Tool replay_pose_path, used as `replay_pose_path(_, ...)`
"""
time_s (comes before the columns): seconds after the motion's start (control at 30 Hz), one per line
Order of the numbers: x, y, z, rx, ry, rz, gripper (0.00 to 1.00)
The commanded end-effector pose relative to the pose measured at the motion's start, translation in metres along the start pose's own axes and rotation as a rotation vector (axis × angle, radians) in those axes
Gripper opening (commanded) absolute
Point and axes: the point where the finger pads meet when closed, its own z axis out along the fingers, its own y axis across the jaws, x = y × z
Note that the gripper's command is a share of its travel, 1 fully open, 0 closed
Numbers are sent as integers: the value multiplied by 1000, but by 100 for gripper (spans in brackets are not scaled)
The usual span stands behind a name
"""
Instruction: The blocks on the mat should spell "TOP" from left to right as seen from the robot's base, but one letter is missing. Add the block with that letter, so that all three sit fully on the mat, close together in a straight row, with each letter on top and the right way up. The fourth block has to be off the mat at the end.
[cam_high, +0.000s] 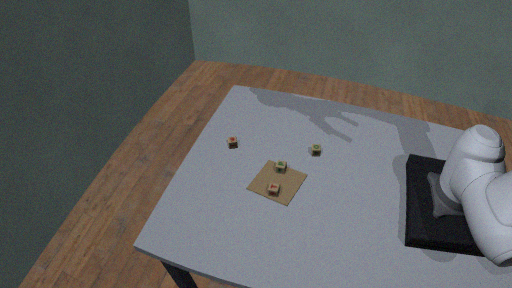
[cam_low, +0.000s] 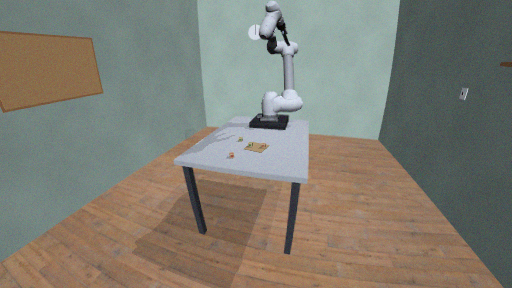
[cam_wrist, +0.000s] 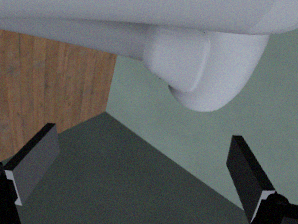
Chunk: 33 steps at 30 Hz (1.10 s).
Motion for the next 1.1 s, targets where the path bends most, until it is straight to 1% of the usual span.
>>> replay_pose_path(0.0, 0, 0, 0, 0, 0, 0, 100)
replay_pose_path(0.57, 0, 0, 0, 0, 0, 0, 100)
replay_pose_path(0.63, -3, -6, -2, 3, -9, 10, 100)
replay_pose_path(0.7, -14, -26, -10, 14, -36, 42, 100)
replay_pose_path(0.73, -21, -44, -16, 24, -57, 68, 100)
replay_pose_path(0.77, -30, -67, -23, 39, -82, 103, 100)
replay_pose_path(0.83, -40, -99, -33, 61, -111, 147, 100)
replay_pose_path(1.03, -56, -202, -59, 143, -172, 277, 100)
replay_pose_path(1.07, -56, -202, -59, 143, -172, 277, 100)
